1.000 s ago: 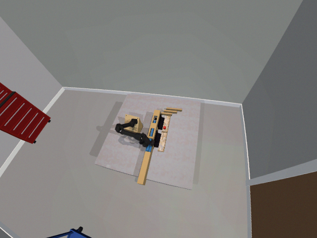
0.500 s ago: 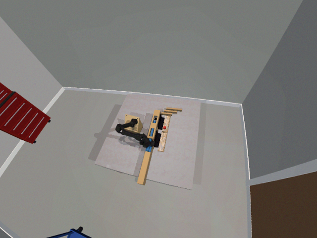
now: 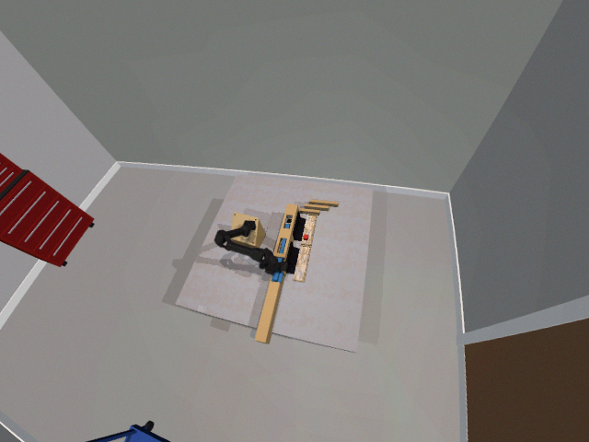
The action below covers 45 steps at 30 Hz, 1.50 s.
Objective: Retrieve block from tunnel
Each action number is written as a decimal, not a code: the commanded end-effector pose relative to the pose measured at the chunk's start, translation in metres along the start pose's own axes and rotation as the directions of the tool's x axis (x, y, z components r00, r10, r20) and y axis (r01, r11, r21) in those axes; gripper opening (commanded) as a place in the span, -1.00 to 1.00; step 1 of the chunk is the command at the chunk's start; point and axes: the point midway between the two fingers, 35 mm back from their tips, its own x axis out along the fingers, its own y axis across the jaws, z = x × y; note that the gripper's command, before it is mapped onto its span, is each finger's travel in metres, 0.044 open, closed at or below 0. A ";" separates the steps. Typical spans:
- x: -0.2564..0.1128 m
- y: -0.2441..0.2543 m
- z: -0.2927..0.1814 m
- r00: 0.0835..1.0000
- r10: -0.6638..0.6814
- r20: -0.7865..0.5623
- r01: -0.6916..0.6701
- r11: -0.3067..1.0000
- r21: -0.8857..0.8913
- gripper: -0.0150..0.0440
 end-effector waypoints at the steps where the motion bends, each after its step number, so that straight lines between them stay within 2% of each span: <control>1: -0.001 0.001 0.000 1.000 0.006 0.000 -0.006 1.000 0.004 0.22; 18: -0.001 0.001 0.000 1.000 0.006 0.000 -0.006 1.000 0.004 -0.17; 22: -0.001 0.002 -0.005 1.000 0.006 -0.001 -0.006 1.000 0.003 -0.49; 41: -0.006 0.000 -0.064 1.000 0.005 -0.007 -0.005 1.000 -0.005 -0.49; 42: -0.002 -0.001 -0.011 0.996 -0.023 0.083 0.014 0.994 0.106 -0.40; 45: -0.002 -0.001 -0.011 0.996 -0.023 0.083 0.014 0.994 0.106 -0.14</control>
